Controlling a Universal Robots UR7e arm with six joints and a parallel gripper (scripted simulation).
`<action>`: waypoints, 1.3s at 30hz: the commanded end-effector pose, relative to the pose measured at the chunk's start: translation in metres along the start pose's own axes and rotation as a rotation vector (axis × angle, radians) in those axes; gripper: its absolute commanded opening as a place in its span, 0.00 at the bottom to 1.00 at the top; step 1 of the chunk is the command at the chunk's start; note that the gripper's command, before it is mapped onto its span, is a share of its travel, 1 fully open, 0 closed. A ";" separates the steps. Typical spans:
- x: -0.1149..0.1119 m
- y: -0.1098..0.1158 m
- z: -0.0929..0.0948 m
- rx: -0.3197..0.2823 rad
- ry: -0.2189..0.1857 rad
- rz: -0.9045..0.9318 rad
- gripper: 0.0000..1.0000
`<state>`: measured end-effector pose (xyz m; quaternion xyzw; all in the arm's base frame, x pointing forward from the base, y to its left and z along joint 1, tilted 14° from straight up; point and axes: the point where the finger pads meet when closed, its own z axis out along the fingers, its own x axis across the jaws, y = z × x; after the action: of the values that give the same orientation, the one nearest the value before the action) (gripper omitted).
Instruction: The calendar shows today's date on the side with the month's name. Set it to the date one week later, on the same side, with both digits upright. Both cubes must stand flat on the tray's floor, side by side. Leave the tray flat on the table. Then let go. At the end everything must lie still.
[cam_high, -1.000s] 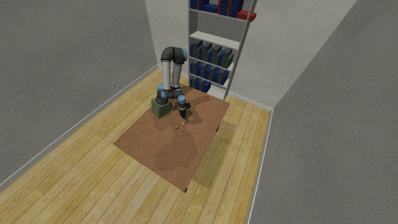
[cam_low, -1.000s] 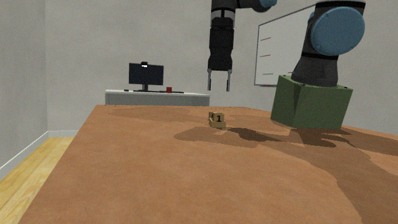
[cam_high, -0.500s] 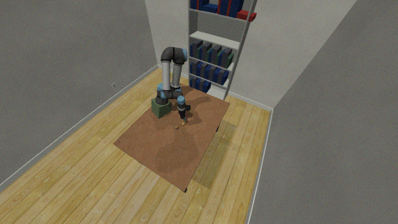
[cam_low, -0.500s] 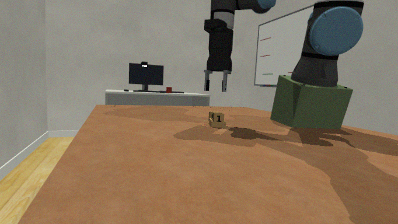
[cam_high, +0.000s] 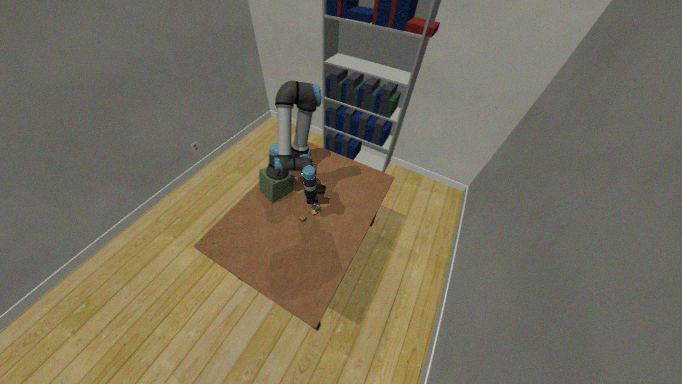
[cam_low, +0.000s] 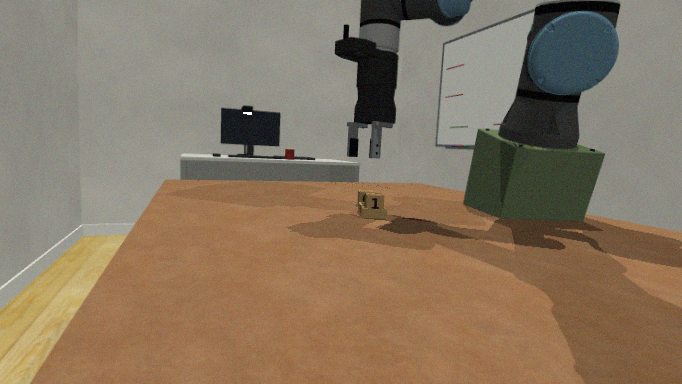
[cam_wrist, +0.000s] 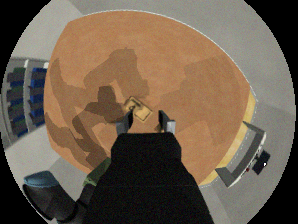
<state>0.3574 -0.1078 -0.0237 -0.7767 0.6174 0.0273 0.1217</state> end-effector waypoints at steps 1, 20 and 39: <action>0.007 0.002 0.001 0.001 0.001 0.147 1.00; 0.028 0.015 0.004 0.001 0.001 0.656 1.00; 0.045 0.033 0.007 0.001 0.001 1.172 1.00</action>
<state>0.3408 -0.1512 -0.0419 -0.3717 0.9200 0.0837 0.0924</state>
